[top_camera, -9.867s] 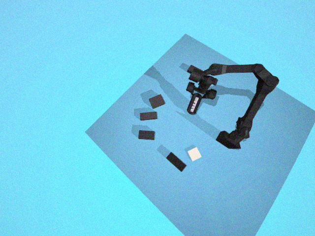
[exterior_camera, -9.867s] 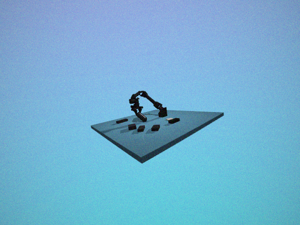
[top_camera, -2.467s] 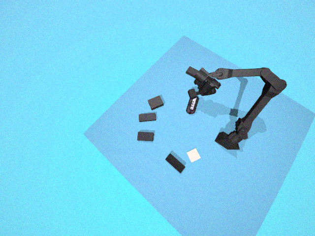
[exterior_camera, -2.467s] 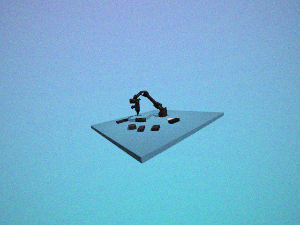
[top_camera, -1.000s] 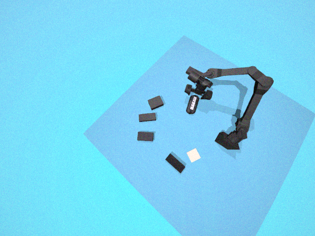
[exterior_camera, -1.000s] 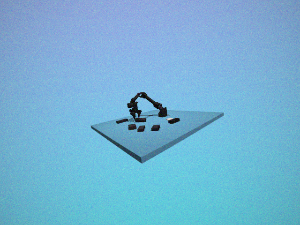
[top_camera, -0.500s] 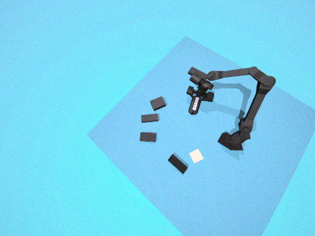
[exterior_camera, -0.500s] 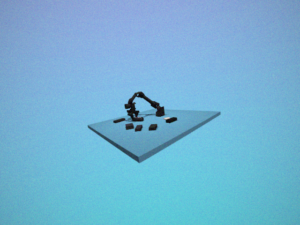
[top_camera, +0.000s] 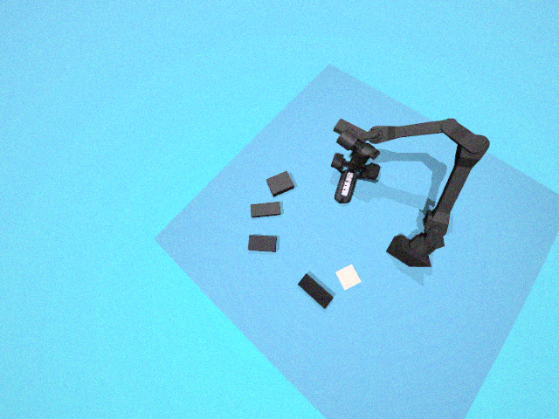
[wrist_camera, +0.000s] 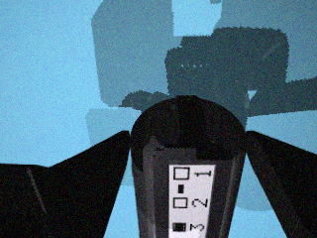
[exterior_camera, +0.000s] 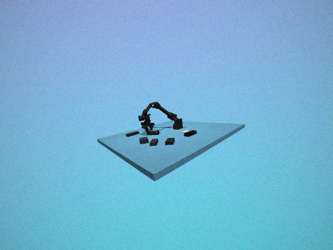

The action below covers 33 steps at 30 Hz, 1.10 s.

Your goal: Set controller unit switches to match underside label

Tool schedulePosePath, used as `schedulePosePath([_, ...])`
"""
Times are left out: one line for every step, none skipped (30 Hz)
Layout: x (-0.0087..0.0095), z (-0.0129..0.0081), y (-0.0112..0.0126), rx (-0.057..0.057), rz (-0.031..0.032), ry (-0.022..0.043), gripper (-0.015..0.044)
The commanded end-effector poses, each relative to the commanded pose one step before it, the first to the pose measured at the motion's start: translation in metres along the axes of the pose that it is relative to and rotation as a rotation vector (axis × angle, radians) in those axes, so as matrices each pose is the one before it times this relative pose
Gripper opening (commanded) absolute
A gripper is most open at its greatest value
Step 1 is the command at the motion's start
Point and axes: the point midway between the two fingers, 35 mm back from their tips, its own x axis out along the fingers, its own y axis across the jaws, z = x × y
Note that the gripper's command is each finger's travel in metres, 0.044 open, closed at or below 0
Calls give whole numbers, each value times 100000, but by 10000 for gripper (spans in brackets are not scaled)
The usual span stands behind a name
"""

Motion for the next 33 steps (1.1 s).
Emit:
schedulePosePath([-40, -135, 1, -343, 72, 356, 326])
schedulePosePath([-72, -20, 1, 0, 1, 4, 326])
schedulePosePath([-78, -22, 1, -1, 1, 5, 326])
schedulePosePath([-74, -21, 0, 0, 1, 4, 336])
schedulePosePath([-72, -21, 0, -1, 1, 4, 336])
schedulePosePath([-71, -21, 0, -1, 1, 4, 336])
schedulePosePath([-71, -21, 0, -1, 0, 4, 336])
schedulePosePath([-71, -21, 0, -1, 0, 4, 336])
schedulePosePath([15, -5, 0, 0, 0, -1, 336])
schedulePosePath([4, -18, 0, 0, 0, 1, 336])
schedulePosePath([-27, -5, 0, 0, 0, 1, 336])
schedulePosePath([-44, -8, 0, 0, 0, 3, 336])
schedulePosePath([-60, -13, 1, 0, 0, 4, 336])
schedulePosePath([-73, -18, 1, 0, 1, 4, 336])
schedulePosePath([-82, -22, 1, -1, 1, 5, 336])
schedulePosePath([-86, -24, 1, -1, 1, 5, 336])
schedulePosePath([-87, -25, 1, -1, 1, 5, 336])
schedulePosePath([-84, -26, 0, -1, 1, 5, 336])
schedulePosePath([-82, -26, 0, -1, 0, 5, 336])
schedulePosePath([-79, -26, 0, -1, 0, 5, 336])
schedulePosePath([-77, -26, 0, -1, 0, 5, 336])
schedulePosePath([-76, -26, 0, -1, 0, 5, 336])
schedulePosePath([-76, -26, 0, -1, 0, 5, 336])
schedulePosePath([-75, -27, 0, -1, 0, 5, 336])
schedulePosePath([-76, -28, 0, -1, 0, 5, 336])
schedulePosePath([-76, -28, 0, -1, 0, 5, 336])
schedulePosePath([-76, -29, 0, -1, 0, 5, 336])
schedulePosePath([-76, -29, 0, -1, 0, 5, 336])
schedulePosePath([-76, -30, 0, -1, 0, 5, 336])
schedulePosePath([-76, -31, 0, -1, 0, 5, 336])
schedulePosePath([-75, -31, 0, -1, 0, 5, 336])
schedulePosePath([-75, -32, 0, -1, 0, 5, 336])
schedulePosePath([-75, -32, 0, -1, 0, 5, 336])
